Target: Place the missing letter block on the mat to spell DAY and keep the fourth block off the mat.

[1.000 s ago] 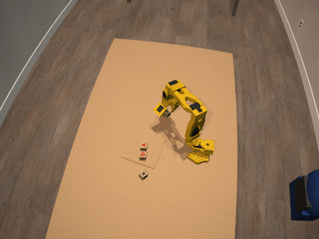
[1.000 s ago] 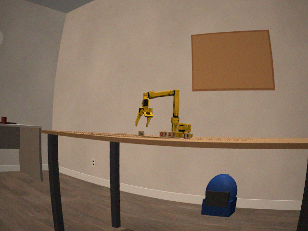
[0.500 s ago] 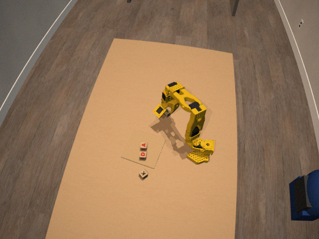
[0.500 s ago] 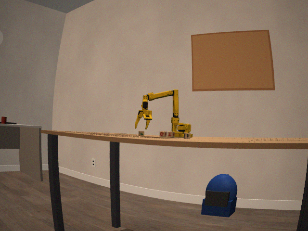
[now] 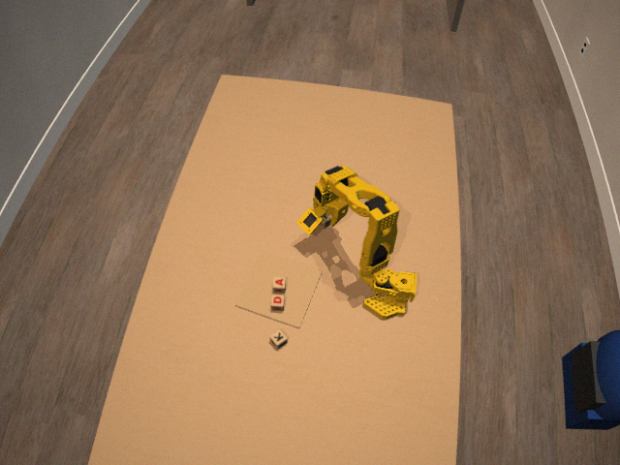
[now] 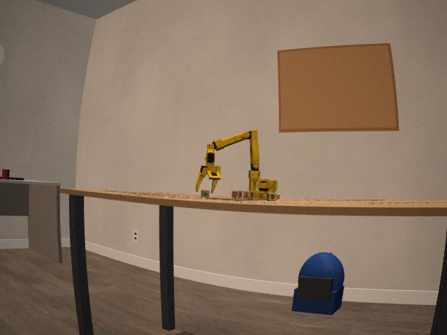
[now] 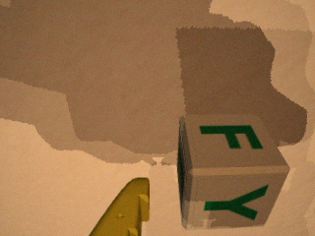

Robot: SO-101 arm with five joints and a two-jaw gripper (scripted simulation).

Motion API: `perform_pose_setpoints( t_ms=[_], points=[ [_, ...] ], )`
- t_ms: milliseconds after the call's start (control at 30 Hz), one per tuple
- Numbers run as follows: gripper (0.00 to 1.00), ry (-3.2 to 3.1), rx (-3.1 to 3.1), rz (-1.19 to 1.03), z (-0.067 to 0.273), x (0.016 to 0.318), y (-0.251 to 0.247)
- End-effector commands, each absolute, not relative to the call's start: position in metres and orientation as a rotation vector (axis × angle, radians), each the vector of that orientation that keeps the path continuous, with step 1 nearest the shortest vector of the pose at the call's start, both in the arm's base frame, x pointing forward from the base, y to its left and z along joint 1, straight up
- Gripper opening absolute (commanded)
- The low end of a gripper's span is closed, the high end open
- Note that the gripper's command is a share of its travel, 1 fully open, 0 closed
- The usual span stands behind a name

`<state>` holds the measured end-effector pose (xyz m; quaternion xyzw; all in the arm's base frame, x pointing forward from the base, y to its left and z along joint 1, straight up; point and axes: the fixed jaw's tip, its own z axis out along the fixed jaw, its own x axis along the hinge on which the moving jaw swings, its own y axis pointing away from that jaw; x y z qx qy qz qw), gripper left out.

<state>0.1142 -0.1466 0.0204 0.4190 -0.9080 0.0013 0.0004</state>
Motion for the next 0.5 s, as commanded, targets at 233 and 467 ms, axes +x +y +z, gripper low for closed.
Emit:
perform_pose_setpoints(
  t_ms=[233, 467],
  points=[
    [0.32, -2.87, 1.324, 0.137, 0.0267, 0.1225, -0.1547],
    [0.32, -2.87, 1.324, 0.137, 0.0267, 0.1225, -0.1548]
  ],
)
